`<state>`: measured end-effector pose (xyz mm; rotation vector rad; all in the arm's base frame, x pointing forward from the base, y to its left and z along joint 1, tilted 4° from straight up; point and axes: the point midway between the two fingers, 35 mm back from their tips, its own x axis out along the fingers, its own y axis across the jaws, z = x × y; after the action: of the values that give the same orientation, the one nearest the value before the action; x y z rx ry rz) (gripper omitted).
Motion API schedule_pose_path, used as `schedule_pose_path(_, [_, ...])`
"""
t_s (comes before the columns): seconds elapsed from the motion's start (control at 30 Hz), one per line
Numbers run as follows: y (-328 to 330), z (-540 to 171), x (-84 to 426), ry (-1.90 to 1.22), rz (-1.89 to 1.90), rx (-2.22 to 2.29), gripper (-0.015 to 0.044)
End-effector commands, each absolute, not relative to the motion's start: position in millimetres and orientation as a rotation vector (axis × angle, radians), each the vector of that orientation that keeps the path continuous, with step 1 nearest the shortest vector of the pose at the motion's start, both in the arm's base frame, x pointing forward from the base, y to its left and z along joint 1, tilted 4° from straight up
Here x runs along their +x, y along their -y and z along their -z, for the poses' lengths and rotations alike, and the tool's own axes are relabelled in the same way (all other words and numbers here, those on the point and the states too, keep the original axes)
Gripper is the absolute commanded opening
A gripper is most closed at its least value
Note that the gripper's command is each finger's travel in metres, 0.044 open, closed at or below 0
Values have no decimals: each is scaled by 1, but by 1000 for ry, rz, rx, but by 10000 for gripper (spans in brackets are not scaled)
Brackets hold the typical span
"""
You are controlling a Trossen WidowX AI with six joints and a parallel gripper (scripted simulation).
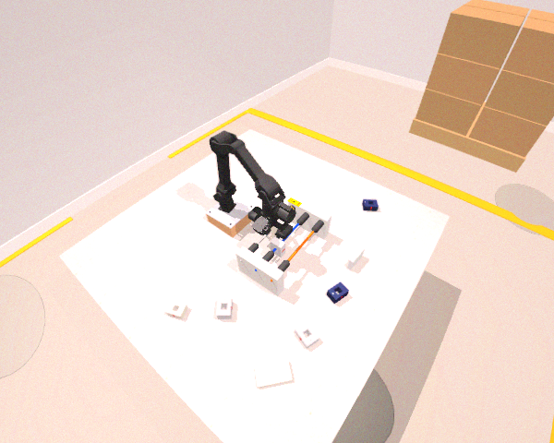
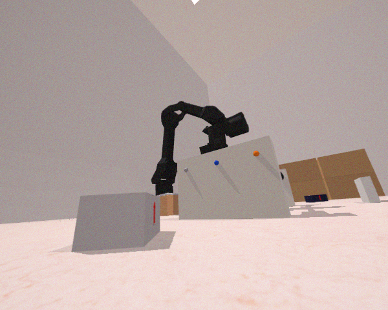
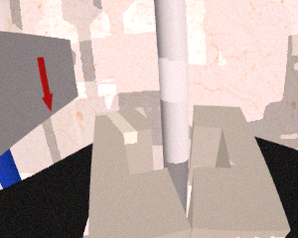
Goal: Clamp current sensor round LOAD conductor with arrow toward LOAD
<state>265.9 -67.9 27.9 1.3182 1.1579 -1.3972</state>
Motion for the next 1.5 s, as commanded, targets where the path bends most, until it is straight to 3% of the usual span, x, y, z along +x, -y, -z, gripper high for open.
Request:
schedule_pose_path(0.0, [63,-37,268,-1167,1370,1325,0])
schedule_pose_path(0.73, [63,-34,266,-1172,1382,1322,0])
schedule_pose_path(1.3, [62,-35,267,-1166,1376,1324,440])
schedule_pose_path(1.47, [63,-34,267,-1172,1380,1321,320])
